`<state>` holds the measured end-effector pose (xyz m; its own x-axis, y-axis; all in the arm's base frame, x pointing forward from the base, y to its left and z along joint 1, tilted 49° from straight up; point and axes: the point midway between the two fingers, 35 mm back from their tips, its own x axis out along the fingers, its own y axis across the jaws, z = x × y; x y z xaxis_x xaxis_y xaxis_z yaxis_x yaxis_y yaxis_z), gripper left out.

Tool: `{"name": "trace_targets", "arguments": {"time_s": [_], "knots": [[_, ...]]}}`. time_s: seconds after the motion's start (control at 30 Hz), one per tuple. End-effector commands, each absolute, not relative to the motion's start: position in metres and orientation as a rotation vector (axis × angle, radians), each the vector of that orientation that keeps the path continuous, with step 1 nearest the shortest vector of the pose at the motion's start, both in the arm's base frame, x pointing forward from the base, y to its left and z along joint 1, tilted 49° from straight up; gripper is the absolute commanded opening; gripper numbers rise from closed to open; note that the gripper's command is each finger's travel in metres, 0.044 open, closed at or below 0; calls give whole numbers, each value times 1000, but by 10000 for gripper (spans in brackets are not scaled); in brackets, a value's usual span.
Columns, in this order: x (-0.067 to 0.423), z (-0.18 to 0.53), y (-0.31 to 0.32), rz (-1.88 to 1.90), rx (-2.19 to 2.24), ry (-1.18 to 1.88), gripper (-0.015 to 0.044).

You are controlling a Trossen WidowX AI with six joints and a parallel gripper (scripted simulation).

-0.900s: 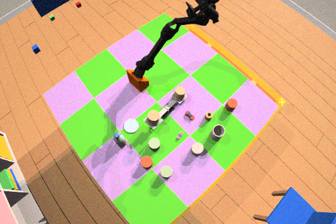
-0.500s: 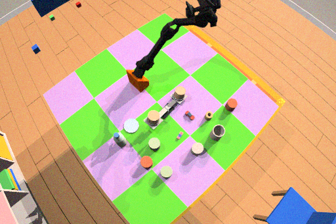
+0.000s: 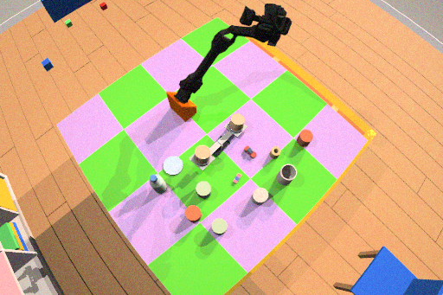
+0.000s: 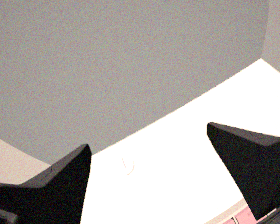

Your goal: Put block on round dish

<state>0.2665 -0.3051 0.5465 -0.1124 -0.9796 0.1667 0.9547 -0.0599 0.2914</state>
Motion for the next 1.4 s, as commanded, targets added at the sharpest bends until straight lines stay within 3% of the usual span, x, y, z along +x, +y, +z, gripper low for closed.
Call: {"name": "trace_targets", "arguments": {"time_s": [0.0, 0.73, 1.37], "knots": [[278, 528, -317, -1610, 5, -252, 440], [316, 403, -368, -1294, -271, 368, 440], [299, 255, -374, -853, -310, 889, 440]]}}
